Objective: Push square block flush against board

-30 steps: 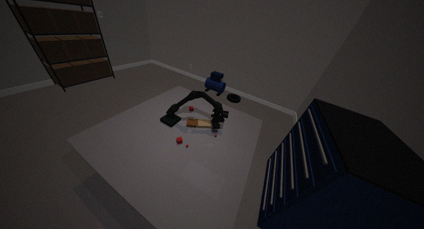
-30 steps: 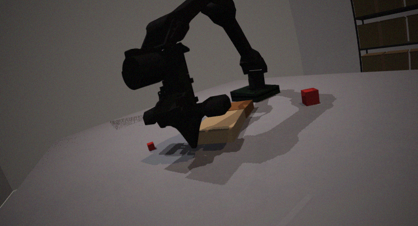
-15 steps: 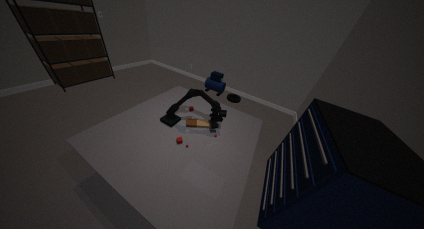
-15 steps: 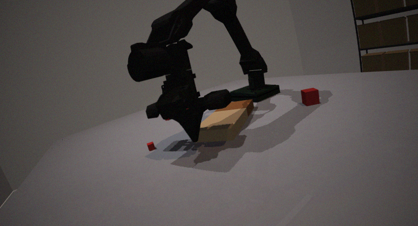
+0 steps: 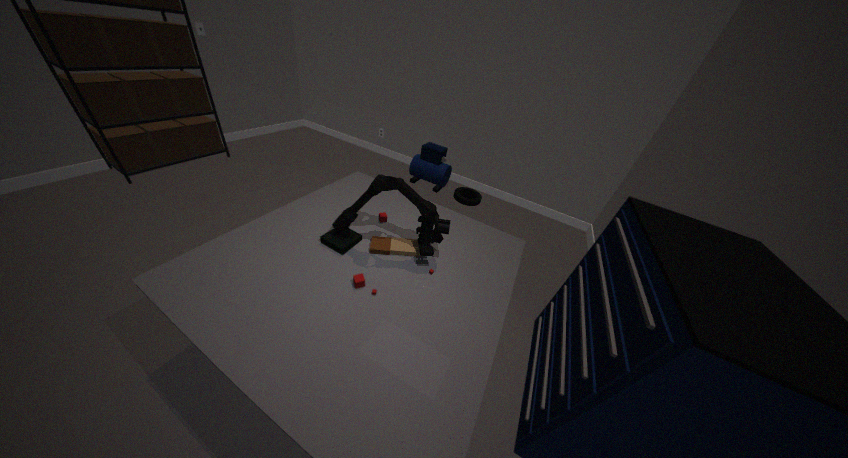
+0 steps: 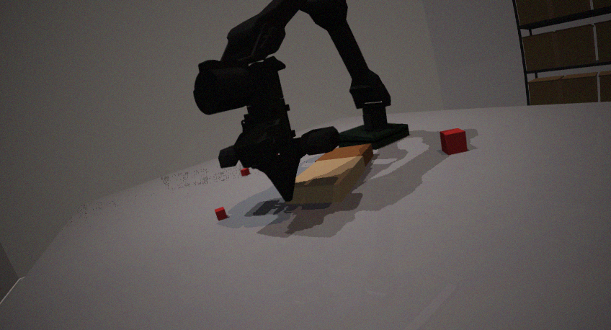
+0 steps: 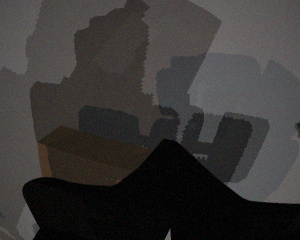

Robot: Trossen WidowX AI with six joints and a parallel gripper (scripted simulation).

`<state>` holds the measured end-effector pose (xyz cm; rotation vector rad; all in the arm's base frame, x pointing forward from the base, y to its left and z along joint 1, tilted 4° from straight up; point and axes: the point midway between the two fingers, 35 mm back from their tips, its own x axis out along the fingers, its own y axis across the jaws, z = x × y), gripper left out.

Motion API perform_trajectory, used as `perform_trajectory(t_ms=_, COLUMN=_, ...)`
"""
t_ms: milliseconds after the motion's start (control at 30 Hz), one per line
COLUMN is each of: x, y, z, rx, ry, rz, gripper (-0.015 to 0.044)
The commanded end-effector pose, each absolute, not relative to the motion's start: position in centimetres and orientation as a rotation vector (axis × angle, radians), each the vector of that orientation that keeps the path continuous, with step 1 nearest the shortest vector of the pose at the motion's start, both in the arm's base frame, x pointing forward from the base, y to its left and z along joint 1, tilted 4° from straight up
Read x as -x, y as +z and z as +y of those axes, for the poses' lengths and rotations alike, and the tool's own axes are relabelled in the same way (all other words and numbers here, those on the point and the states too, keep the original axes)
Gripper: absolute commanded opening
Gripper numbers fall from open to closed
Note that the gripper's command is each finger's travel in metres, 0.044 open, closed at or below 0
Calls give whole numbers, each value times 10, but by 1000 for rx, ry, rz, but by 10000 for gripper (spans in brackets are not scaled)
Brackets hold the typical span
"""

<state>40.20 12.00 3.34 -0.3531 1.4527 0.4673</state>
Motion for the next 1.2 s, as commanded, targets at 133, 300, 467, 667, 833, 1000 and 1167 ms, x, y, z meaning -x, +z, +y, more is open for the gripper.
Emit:
perform_trajectory(t_ms=133, x=-406, y=31, z=122, rx=360, ry=470, rz=1469, gripper=0)
perform_trajectory(t_ms=300, x=-413, y=32, z=126, rx=360, ry=470, rz=1468, gripper=0)
perform_trajectory(t_ms=467, x=-420, y=33, z=130, rx=360, ry=470, rz=1467, gripper=0)
perform_trajectory(t_ms=667, x=-429, y=33, z=135, rx=359, ry=470, rz=1467, gripper=0)
perform_trajectory(t_ms=833, x=-435, y=34, z=140, rx=359, ry=470, rz=1466, gripper=0)
perform_trajectory(t_ms=1000, x=-442, y=34, z=144, rx=359, ry=471, rz=1466, gripper=0)
perform_trajectory(t_ms=1167, x=-440, y=45, z=142, rx=361, ry=475, rz=1467, gripper=0)
